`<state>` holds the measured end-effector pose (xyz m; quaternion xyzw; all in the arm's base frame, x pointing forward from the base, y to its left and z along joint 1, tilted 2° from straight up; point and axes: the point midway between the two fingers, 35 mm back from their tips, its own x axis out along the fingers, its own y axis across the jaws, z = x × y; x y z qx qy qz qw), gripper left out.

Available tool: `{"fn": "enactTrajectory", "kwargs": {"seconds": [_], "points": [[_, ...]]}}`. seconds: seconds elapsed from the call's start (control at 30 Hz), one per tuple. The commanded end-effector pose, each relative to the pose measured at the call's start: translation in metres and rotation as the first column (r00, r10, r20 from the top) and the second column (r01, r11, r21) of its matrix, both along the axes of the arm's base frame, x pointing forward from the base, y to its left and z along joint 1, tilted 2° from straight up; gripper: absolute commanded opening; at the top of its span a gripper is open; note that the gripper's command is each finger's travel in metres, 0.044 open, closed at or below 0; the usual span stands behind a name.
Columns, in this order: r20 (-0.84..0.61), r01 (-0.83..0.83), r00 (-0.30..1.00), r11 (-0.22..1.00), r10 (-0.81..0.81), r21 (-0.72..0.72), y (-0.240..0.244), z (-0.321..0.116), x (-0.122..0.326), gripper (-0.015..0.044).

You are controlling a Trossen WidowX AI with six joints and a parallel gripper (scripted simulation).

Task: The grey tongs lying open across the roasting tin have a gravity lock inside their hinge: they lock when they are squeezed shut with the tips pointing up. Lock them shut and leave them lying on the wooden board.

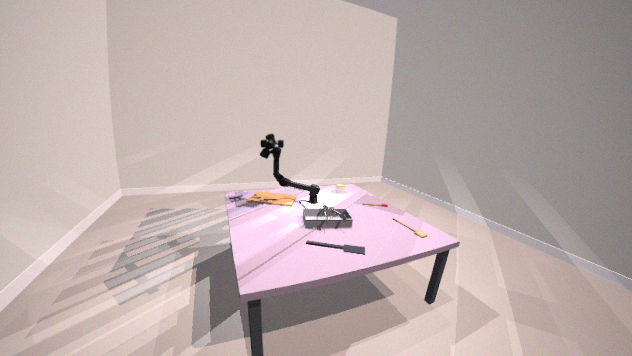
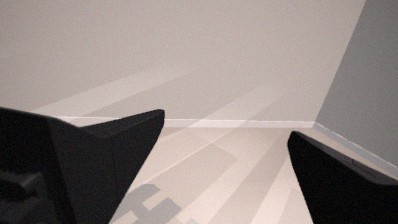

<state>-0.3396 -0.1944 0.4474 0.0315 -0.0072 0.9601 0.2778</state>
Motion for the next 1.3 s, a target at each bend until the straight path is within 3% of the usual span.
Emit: {"fn": "enactTrajectory", "kwargs": {"seconds": [0.0,0.17,0.4,0.67,1.0,1.27], "points": [[0.0,0.0,1.0,1.0,0.0,0.0,0.0,0.0,0.0,0.0426],[-0.067,-0.051,0.996,0.999,0.052,0.017,0.008,0.027,0.004,0.044],[-0.142,-0.098,0.982,0.98,0.123,0.173,0.026,0.071,0.011,0.044],[-0.209,-0.055,0.973,0.974,0.102,0.221,0.053,0.099,0.026,0.044],[-0.354,0.078,0.935,0.95,0.036,0.304,0.111,0.155,0.072,0.044],[-0.444,0.332,0.885,0.862,-0.144,0.382,0.176,0.194,0.133,0.044]]}}
